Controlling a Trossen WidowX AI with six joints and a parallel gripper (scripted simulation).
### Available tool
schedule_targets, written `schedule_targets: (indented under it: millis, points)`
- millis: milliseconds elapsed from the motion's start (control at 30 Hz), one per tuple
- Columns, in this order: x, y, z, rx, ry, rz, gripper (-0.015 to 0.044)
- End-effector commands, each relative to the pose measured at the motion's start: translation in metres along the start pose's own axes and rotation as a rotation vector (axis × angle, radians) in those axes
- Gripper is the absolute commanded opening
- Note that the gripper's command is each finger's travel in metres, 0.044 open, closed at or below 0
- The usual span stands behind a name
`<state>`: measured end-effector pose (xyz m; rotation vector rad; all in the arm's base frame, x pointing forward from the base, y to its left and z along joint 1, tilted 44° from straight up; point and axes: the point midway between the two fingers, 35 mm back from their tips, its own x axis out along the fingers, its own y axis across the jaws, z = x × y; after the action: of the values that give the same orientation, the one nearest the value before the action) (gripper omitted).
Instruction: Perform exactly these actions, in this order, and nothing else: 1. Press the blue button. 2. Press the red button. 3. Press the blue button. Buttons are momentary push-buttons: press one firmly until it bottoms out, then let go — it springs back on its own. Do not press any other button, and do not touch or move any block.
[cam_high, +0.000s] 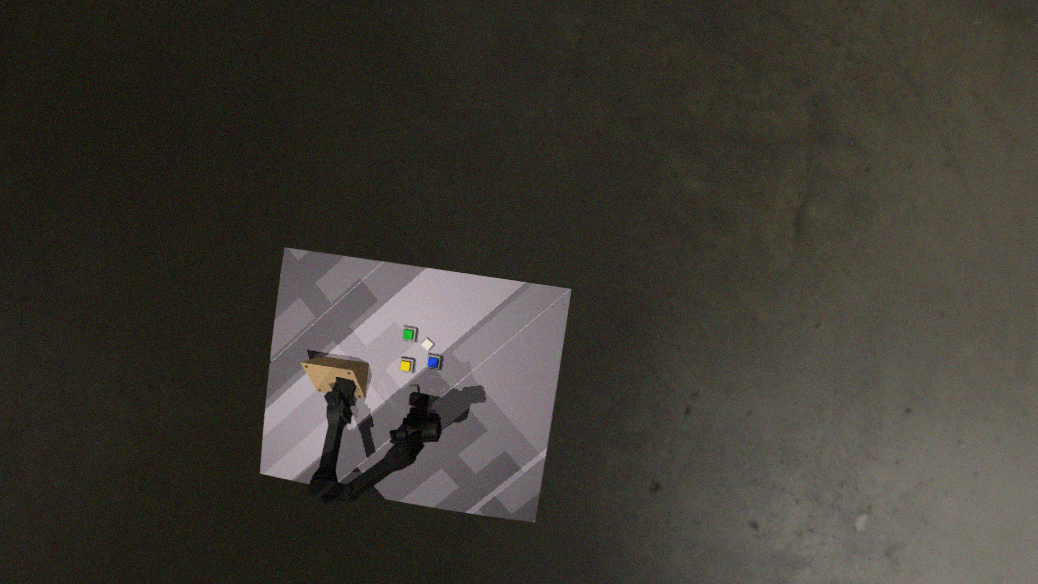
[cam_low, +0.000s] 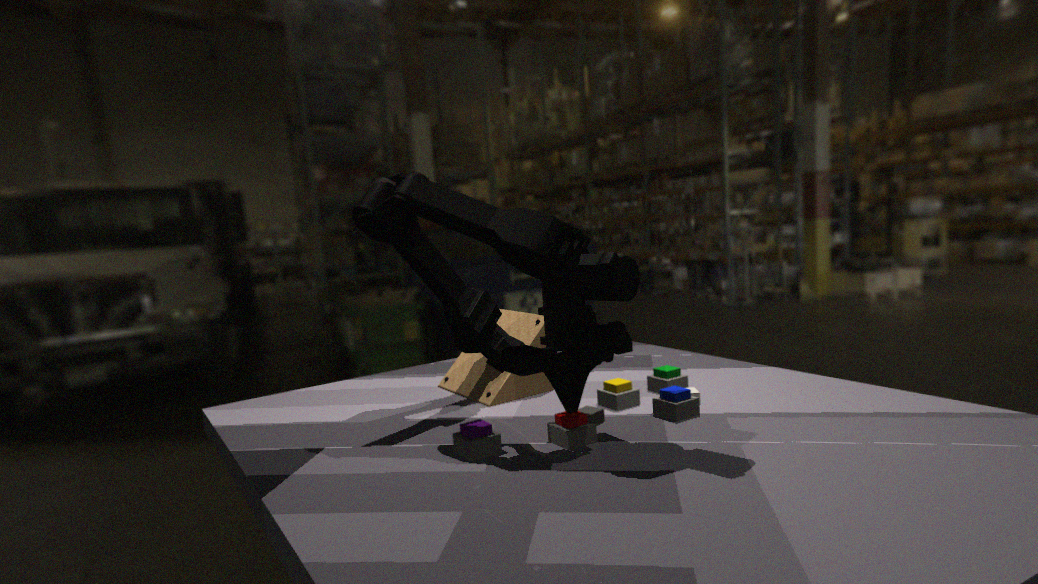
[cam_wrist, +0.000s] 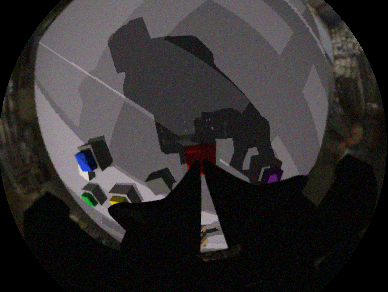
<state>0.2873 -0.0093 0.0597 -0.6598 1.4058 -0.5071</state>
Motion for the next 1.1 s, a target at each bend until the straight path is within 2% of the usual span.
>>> schedule_targets:
  millis: [0, 733, 867, 1067]
  points:
    - [0.008, -0.001, -0.001, -0.008, 0.0, -0.007, 0.002]
    - [0.012, -0.001, -0.002, -0.008, 0.0, -0.008, 0.002]
    - [-0.02, 0.0, -0.001, -0.007, 0.0, -0.006, 0.002]
    - [-0.022, 0.0, -0.002, -0.008, 0.0, -0.006, 0.002]
